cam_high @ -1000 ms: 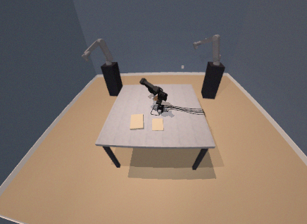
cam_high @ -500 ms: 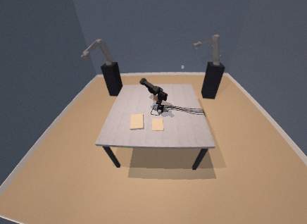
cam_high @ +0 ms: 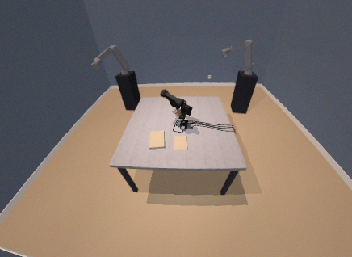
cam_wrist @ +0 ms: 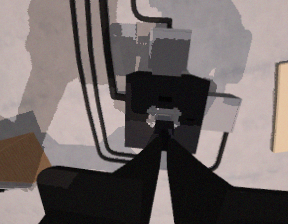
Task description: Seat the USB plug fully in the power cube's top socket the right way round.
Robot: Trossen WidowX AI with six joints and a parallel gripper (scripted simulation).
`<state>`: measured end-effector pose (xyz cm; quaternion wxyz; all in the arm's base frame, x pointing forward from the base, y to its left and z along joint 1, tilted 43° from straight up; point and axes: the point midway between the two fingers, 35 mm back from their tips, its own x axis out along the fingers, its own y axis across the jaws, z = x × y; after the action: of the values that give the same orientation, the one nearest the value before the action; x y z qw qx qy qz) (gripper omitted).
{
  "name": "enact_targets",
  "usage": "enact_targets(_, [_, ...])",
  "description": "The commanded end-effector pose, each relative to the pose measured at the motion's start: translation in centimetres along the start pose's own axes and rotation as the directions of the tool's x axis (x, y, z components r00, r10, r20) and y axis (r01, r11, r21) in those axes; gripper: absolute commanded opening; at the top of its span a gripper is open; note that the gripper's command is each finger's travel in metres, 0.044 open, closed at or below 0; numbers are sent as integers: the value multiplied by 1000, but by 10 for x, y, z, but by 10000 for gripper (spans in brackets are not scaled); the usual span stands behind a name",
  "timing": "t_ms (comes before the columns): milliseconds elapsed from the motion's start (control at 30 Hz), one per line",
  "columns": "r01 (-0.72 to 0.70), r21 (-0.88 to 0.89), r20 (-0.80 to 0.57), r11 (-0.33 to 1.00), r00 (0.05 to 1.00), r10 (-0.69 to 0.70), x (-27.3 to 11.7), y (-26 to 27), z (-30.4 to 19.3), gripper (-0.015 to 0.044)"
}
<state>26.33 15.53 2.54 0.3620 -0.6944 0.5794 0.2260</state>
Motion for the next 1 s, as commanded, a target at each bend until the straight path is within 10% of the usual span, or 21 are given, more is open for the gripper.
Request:
enact_targets(0, [-4, 3, 3, 1000, 1000, 4, -4, 0, 0, 0])
enact_targets(967, [-4, 3, 3, 1000, 1000, 4, -23, 0, 0, 0])
